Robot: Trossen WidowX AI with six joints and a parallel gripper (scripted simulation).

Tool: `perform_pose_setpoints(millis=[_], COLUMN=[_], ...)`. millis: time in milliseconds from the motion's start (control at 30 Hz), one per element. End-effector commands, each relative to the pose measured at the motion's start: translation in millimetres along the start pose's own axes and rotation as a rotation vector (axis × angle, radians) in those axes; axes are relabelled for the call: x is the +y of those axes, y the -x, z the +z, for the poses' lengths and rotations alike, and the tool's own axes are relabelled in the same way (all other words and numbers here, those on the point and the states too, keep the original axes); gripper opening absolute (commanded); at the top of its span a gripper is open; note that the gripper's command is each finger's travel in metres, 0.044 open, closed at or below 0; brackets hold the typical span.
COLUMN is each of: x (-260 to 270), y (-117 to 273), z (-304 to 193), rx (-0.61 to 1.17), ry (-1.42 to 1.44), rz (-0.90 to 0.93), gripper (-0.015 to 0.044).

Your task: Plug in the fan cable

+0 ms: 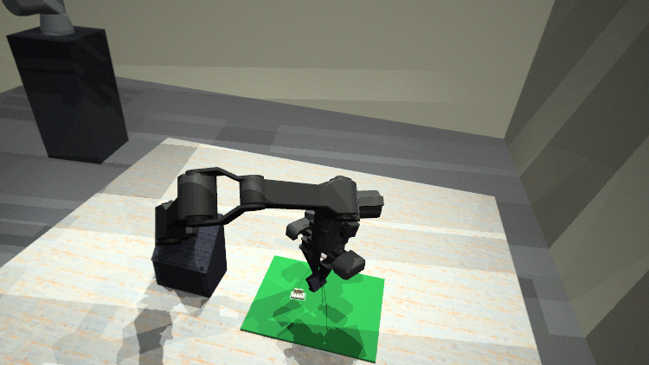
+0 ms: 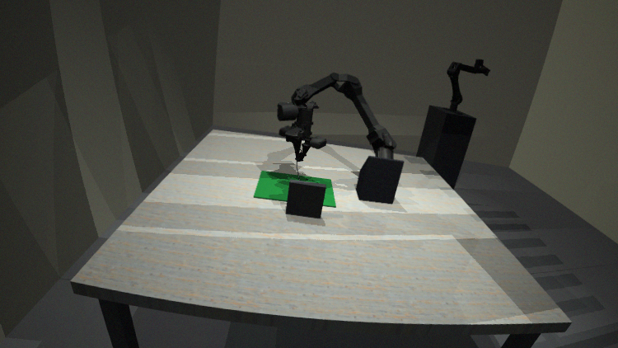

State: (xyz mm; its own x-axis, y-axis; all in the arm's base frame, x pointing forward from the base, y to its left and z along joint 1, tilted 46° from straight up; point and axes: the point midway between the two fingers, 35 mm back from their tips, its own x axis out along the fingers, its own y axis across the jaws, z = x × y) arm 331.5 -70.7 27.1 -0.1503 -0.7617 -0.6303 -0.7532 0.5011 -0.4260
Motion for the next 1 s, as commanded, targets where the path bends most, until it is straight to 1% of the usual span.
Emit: perform_pose_setpoints(millis=[0, 167, 367, 967], x=[-13.0, -25.5, -24.9, -13.4], y=[1.4, 2.3, 0.3, -22.8], z=[6.2, 11.0, 11.7, 18.6], rx=[-0.043, -0.082, -0.094, -0.236], ry=[-0.142, -0.282, -0.289, -0.311], rz=[0.018, 0.038, 0.051, 0.188], gripper=[0.0, 0.0, 0.0, 0.0])
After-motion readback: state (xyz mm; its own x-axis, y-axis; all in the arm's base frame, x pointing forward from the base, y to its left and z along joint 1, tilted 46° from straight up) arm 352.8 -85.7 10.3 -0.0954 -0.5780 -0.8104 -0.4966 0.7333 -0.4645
